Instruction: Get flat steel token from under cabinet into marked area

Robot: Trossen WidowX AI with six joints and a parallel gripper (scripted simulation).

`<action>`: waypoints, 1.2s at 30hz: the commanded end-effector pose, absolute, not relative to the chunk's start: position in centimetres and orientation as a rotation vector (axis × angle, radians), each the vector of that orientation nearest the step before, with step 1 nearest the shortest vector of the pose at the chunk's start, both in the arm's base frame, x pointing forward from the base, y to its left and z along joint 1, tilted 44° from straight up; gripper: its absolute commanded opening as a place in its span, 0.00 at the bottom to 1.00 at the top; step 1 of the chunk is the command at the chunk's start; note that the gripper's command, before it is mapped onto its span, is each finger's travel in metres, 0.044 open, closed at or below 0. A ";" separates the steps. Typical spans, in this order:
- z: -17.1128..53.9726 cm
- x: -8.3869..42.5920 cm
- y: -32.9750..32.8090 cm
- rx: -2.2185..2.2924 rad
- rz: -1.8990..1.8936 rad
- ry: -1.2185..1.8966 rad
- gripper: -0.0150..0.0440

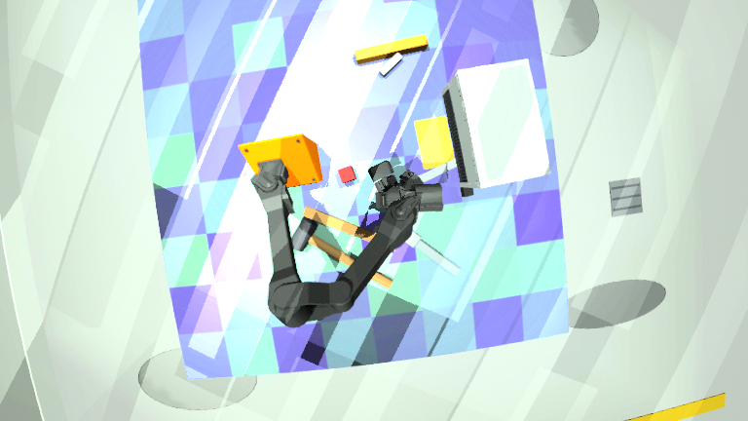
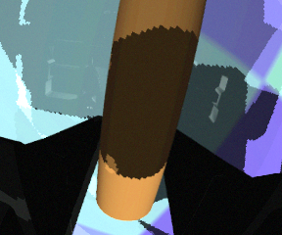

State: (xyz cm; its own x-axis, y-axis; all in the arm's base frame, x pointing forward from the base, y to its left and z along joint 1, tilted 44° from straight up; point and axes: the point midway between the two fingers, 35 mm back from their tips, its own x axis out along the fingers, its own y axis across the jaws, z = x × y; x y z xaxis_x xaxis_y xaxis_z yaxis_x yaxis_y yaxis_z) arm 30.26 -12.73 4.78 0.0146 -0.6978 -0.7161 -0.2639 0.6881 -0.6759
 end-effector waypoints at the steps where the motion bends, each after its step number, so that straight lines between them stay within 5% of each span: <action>1: 4.8 30.8 -12.7 -0.812 -0.409 1.559 0.25; 36: 4.2 34.6 -12.0 -0.811 -0.409 1.557 0.25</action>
